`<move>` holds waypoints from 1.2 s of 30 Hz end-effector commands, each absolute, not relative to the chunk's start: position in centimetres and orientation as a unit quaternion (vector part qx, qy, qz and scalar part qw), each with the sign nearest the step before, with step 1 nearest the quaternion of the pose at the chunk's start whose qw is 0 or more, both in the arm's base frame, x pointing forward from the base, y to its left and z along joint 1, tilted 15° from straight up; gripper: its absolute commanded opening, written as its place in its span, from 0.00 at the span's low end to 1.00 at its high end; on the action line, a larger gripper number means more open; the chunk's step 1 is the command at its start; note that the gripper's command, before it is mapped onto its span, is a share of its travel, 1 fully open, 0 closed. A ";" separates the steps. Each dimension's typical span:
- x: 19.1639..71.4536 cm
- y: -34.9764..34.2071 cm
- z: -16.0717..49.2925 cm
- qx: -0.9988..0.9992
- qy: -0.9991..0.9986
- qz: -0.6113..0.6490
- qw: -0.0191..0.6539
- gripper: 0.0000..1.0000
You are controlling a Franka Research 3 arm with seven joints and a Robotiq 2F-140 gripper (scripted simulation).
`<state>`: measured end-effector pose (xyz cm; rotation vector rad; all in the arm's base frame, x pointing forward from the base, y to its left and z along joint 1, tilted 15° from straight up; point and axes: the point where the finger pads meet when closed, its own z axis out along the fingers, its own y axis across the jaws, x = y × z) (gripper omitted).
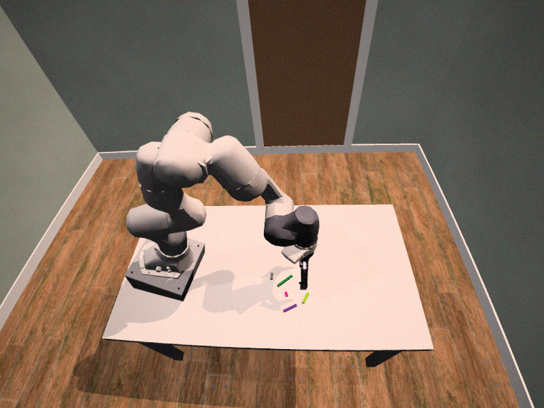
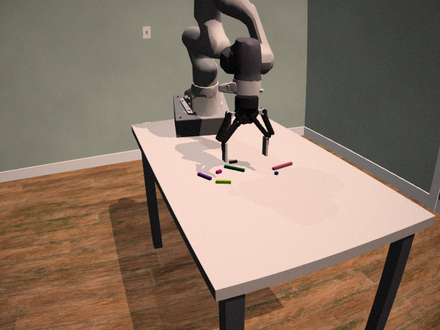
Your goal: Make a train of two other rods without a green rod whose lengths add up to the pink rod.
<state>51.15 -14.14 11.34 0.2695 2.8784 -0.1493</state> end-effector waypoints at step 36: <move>51.3 -13.6 11.3 -0.264 0.955 -0.083 0.105 1.00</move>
